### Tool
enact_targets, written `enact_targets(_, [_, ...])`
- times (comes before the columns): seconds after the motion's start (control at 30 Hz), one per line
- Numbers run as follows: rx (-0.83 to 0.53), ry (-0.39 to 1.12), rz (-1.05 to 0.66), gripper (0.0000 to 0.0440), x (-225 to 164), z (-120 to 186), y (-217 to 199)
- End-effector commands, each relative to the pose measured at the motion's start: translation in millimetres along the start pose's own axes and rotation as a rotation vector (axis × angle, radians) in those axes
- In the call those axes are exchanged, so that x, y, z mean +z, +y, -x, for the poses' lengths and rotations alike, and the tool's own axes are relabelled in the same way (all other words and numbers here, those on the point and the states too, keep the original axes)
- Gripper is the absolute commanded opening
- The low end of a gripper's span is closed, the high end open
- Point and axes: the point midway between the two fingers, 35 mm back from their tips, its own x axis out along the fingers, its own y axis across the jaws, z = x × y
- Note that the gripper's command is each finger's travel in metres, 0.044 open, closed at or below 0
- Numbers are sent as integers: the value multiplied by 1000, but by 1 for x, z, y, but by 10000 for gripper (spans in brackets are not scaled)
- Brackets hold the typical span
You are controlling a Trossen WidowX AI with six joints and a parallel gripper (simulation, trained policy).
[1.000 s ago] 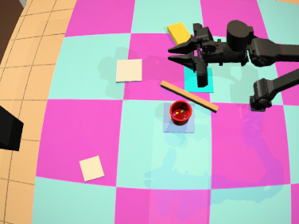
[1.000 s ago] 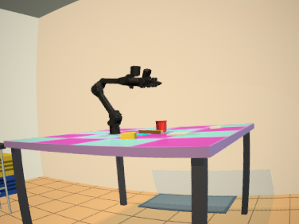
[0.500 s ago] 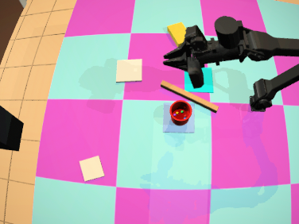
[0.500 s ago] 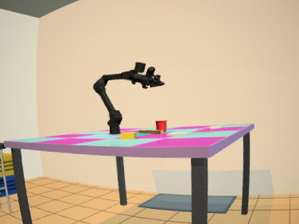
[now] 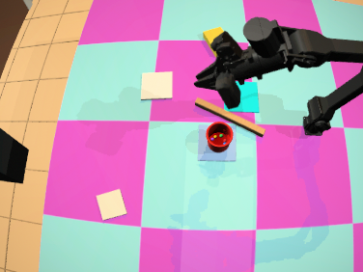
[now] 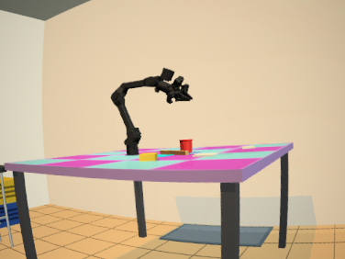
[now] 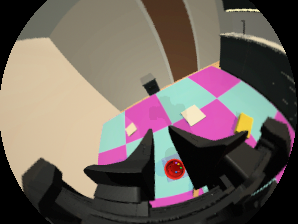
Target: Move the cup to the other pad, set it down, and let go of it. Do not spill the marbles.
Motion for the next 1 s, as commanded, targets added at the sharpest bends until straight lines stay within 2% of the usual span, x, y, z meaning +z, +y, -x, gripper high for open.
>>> enact_targets(0.0, [1,30,-37,112,2,0,5])
enact_targets(0.5, [-68,221,-204,120,-11,-8,15])
enact_targets(0.97, [-186,395,-328,118,-32,-16,16])
